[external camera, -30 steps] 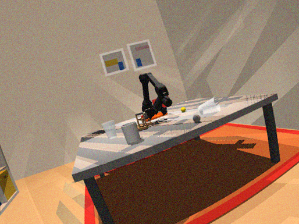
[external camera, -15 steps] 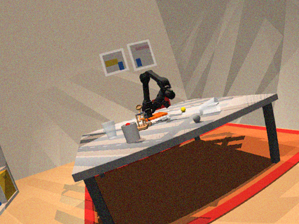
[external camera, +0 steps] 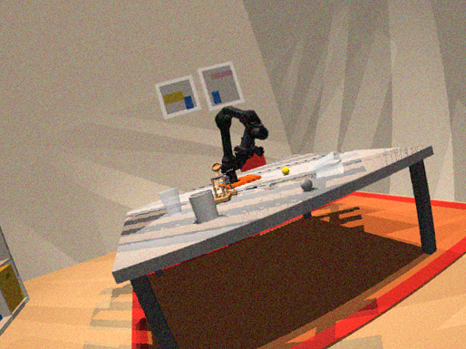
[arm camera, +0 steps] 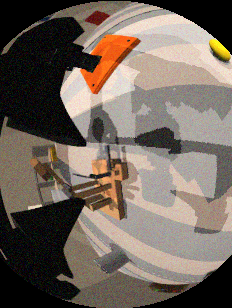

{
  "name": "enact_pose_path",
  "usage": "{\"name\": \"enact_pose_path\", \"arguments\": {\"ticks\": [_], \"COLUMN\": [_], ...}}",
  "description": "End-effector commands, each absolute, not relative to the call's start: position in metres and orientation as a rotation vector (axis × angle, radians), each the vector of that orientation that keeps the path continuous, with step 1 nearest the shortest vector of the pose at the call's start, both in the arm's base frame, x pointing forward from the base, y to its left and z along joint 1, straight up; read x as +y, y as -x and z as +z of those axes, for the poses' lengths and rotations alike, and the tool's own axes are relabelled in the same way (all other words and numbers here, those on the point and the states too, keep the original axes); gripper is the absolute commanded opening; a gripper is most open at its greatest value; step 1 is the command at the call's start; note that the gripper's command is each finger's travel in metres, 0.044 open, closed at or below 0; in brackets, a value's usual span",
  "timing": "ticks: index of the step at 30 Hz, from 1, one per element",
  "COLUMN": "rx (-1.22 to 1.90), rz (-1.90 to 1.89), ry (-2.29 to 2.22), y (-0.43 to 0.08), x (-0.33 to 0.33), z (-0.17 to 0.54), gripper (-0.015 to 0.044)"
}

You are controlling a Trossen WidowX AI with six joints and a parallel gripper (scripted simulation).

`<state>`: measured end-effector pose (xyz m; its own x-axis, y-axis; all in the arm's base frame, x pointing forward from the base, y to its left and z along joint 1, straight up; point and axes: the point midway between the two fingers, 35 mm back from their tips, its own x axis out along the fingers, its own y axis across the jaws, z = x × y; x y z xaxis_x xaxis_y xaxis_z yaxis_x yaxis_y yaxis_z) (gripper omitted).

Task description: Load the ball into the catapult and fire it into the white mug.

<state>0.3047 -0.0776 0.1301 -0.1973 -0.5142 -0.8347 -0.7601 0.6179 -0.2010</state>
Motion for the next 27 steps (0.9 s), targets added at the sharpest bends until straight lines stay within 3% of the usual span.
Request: {"name": "enact_pose_path", "arguments": {"ticks": [1, 5, 27], "rx": [1.804, 1.742, 1.332], "rz": [0.228, 0.142, -0.282], "ry": [0.924, 0.821, 0.309], "y": [-0.317, -0.329, -0.389], "x": [-0.086, -0.097, -0.181], "z": [0.134, 0.137, 0.178], "gripper": [0.0341, 0.0440, 0.0440]}}
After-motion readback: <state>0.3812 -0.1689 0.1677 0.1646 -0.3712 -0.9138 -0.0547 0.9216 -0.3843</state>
